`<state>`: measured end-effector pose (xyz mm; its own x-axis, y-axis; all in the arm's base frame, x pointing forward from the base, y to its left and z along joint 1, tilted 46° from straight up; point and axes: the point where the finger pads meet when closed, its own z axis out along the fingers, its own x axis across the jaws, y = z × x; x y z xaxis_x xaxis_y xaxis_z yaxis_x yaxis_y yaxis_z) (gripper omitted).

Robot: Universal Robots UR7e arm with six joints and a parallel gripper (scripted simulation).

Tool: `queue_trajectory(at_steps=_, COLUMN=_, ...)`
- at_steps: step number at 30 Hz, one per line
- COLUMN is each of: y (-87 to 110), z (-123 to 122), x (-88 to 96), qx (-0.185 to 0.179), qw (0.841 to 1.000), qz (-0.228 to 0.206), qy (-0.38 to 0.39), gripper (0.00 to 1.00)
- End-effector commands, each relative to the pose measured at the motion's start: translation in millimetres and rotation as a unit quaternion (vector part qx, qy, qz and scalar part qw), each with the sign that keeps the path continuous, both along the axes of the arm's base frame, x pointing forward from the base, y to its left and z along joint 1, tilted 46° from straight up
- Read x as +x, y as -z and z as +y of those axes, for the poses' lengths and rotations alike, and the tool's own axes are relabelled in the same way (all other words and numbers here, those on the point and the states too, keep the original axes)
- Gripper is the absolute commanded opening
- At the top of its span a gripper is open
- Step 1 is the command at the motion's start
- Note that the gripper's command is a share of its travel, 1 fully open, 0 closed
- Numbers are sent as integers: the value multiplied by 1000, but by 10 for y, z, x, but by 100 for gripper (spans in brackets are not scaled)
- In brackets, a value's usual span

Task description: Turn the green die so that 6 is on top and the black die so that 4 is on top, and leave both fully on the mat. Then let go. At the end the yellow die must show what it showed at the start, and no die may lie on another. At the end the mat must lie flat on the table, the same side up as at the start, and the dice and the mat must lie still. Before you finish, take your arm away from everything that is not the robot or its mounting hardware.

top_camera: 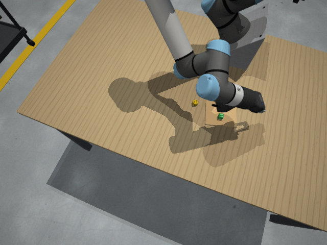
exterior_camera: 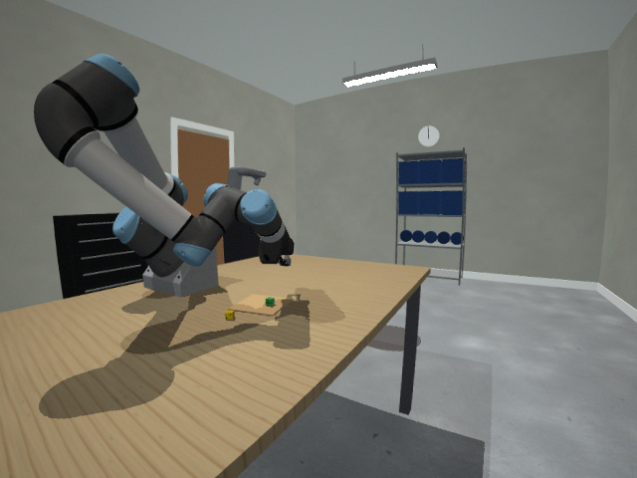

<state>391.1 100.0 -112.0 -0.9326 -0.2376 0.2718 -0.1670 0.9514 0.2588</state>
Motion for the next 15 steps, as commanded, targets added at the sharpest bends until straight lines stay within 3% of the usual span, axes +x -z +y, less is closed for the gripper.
queue_trajectory(at_steps=1, y=-8, z=8, x=4, qx=19, qw=1000, qz=3, qy=5, gripper=40)
queue_trajectory(at_steps=15, y=55, z=-59, x=1, qx=20, qw=1000, qz=8, qy=4, gripper=40)
